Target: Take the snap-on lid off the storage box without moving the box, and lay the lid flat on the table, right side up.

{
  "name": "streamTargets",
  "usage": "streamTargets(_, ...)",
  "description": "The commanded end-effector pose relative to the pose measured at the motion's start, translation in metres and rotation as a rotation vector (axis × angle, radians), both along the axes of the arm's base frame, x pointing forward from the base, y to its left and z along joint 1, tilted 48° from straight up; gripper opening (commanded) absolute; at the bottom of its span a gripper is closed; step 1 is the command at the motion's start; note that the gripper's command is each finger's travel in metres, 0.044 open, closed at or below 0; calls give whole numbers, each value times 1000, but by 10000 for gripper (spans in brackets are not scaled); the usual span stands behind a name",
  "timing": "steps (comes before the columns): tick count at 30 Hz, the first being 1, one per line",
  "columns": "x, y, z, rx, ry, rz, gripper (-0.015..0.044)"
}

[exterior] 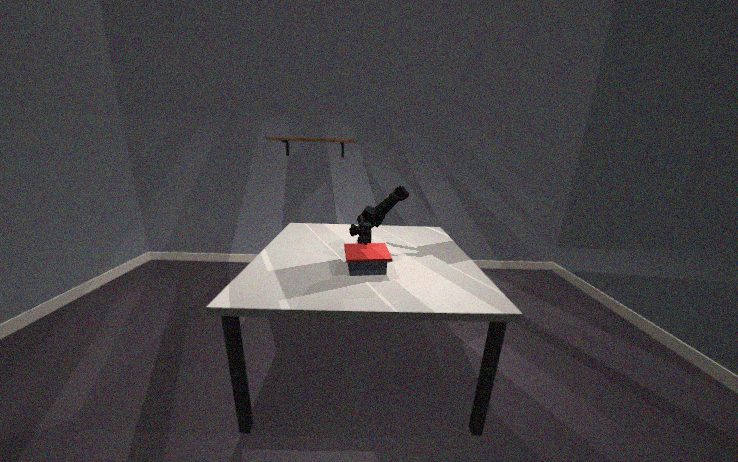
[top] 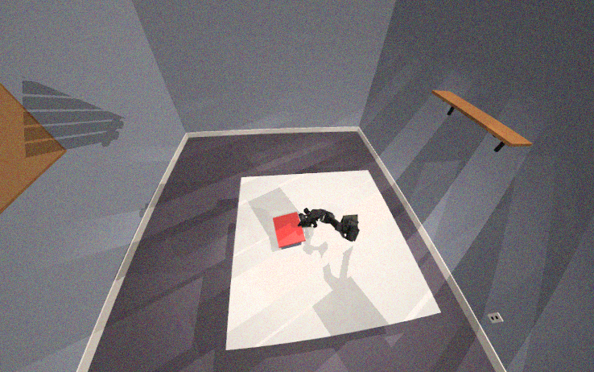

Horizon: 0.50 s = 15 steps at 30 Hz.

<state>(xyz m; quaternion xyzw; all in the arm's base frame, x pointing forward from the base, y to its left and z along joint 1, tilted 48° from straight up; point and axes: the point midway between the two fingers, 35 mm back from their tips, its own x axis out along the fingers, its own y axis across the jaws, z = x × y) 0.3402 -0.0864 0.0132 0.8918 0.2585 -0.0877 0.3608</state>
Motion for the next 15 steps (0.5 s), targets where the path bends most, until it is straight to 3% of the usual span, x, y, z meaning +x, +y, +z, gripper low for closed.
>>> streamTargets(1,1,0,0,1,1,-1,0)
streamTargets(15,2,0,0,1,1,-1,0)
